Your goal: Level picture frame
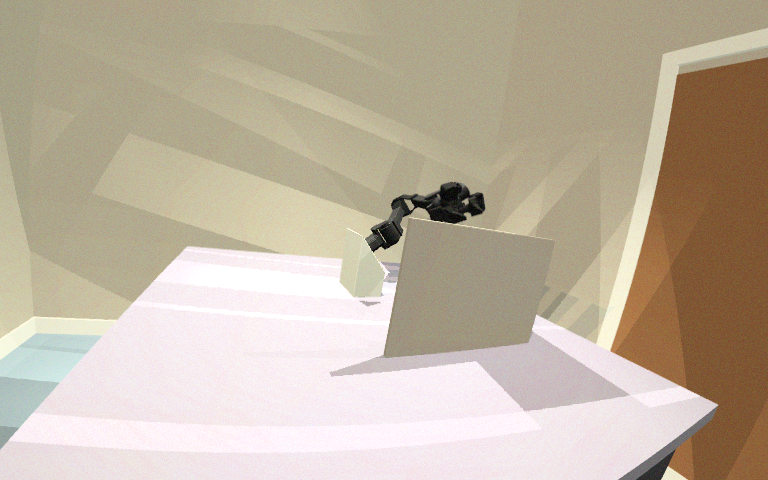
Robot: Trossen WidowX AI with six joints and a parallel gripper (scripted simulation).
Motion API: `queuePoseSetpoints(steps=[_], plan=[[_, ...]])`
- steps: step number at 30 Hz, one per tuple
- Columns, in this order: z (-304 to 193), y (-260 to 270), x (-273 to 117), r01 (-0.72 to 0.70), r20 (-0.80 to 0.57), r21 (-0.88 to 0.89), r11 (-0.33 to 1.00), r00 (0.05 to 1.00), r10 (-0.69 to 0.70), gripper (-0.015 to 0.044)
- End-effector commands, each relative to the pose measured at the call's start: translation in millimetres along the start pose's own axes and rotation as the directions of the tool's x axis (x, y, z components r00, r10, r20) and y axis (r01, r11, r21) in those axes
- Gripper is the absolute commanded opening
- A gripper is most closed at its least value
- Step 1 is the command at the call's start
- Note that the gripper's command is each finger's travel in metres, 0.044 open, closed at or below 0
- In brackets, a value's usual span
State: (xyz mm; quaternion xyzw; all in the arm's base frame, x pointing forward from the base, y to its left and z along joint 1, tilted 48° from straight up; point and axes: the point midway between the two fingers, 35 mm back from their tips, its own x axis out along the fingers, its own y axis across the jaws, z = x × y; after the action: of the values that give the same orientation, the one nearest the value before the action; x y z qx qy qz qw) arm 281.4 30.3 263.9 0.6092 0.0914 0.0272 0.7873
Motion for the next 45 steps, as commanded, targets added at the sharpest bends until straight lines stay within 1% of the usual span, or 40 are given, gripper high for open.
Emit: queuePoseSetpoints(steps=[1, 7, 9, 10, 45], plan=[[-35.8, -39.2, -44.0, -0.039, 0.017, 0.489, 0.872, 0.999, 0.036, 0.0260], [-51.2, -66.7, -60.5, -0.064, 0.023, 0.749, 0.660, 0.997, 0.071, 0.0260], [-54.7, -73.8, -63.0, -0.067, 0.025, 0.802, 0.594, 0.997, 0.079, 0.0260], [-55.3, -75.0, -63.4, -0.067, 0.025, 0.810, 0.582, 0.996, 0.081, 0.0260], [-55.4, -75.2, -63.4, -0.067, 0.025, 0.812, 0.580, 0.996, 0.081, 0.0260]])
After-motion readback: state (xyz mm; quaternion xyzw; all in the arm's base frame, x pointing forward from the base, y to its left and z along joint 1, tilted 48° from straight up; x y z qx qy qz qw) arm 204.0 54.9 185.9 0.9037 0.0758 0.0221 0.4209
